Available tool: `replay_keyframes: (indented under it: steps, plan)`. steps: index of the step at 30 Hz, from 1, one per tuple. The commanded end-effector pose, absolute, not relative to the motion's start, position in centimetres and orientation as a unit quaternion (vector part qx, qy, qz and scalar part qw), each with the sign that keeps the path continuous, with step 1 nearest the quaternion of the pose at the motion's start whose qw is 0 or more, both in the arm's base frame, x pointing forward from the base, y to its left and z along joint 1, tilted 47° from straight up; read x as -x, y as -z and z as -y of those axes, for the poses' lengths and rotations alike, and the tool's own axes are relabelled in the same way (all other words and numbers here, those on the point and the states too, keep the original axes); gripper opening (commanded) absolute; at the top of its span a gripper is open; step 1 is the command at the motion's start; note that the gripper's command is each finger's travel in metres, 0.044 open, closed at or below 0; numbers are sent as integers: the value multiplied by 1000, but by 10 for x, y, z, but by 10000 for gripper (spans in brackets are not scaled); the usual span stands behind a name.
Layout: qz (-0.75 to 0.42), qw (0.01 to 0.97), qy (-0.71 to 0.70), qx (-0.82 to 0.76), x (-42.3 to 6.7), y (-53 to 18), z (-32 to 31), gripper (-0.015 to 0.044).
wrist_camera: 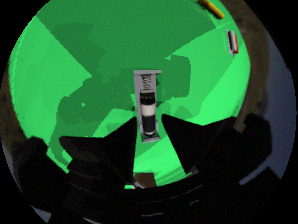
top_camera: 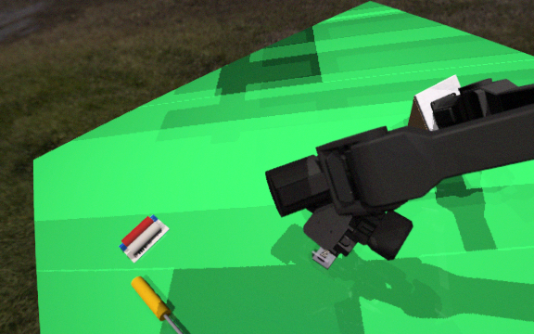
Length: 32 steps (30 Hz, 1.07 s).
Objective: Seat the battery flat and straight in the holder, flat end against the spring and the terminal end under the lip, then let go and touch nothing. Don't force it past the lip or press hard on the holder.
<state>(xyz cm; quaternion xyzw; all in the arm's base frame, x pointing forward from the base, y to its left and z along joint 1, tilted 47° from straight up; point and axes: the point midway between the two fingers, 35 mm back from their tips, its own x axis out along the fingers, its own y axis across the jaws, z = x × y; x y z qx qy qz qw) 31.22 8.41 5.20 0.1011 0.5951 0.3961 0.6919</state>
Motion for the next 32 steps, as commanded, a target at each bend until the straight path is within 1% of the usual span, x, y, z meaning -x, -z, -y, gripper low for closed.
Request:
replay_keyframes:
  steps: [1, 8, 9, 32]
  plan:
    - [-595, 694, -394, -100, -315, -60, -73, 245]
    - [-592, 695, -395, -96, -315, -101, -31, 428]
    - [-592, 695, -396, -96, -315, -101, -29, 440]
    - [-592, 695, -396, -96, -314, -101, -29, 440]
